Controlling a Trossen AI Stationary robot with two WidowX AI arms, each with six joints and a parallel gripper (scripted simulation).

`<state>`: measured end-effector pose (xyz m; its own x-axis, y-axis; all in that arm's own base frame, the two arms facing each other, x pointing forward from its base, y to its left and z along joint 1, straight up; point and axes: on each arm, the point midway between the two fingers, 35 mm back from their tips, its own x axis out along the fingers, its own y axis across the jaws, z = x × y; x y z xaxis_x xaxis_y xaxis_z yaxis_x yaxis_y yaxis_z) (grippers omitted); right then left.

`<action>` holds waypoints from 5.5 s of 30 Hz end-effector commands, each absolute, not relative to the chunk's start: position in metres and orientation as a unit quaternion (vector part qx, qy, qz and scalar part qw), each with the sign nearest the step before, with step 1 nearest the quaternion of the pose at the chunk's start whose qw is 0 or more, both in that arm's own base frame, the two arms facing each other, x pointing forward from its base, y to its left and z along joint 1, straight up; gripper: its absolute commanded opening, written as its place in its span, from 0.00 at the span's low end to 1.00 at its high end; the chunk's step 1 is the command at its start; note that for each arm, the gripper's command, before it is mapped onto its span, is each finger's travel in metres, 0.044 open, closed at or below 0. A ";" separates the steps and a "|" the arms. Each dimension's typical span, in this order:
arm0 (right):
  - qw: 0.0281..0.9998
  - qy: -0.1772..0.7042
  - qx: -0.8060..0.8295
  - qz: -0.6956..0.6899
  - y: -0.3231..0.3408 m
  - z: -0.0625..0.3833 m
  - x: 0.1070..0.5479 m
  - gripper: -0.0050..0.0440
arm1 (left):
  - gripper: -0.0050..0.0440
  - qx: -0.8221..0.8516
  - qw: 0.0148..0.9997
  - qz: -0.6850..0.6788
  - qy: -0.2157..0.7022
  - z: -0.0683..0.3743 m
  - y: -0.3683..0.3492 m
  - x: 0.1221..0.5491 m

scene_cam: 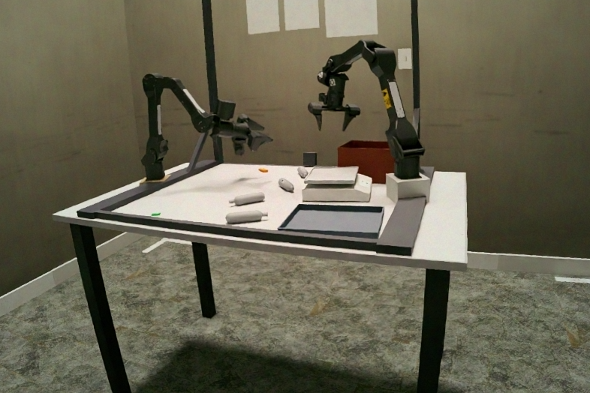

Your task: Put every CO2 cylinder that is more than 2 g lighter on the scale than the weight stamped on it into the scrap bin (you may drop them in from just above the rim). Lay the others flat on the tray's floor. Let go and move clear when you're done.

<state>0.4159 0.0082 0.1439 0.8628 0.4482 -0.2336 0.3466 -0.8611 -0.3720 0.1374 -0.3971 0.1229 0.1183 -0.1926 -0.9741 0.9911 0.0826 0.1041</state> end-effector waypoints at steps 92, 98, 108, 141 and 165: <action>0.987 -0.108 -0.119 0.013 0.001 0.340 0.318 1.00 | 1.00 0.164 0.790 -0.241 0.539 0.052 -0.221 0.313; 0.996 -0.088 -0.029 0.003 0.000 0.352 0.311 1.00 | 1.00 0.164 0.790 -0.241 0.539 0.052 -0.221 0.313; 0.999 -0.039 0.002 0.000 0.000 0.336 0.314 1.00 | 1.00 0.164 0.790 -0.241 0.539 0.052 -0.221 0.313; 0.954 0.159 0.149 -0.204 -0.001 0.322 0.303 1.00 | 0.60 0.413 0.597 -0.410 0.553 0.020 -0.207 0.337; 0.920 0.253 0.090 -0.285 -0.012 0.303 0.266 1.00 | 0.60 0.434 0.560 -0.434 0.557 -0.004 -0.202 0.334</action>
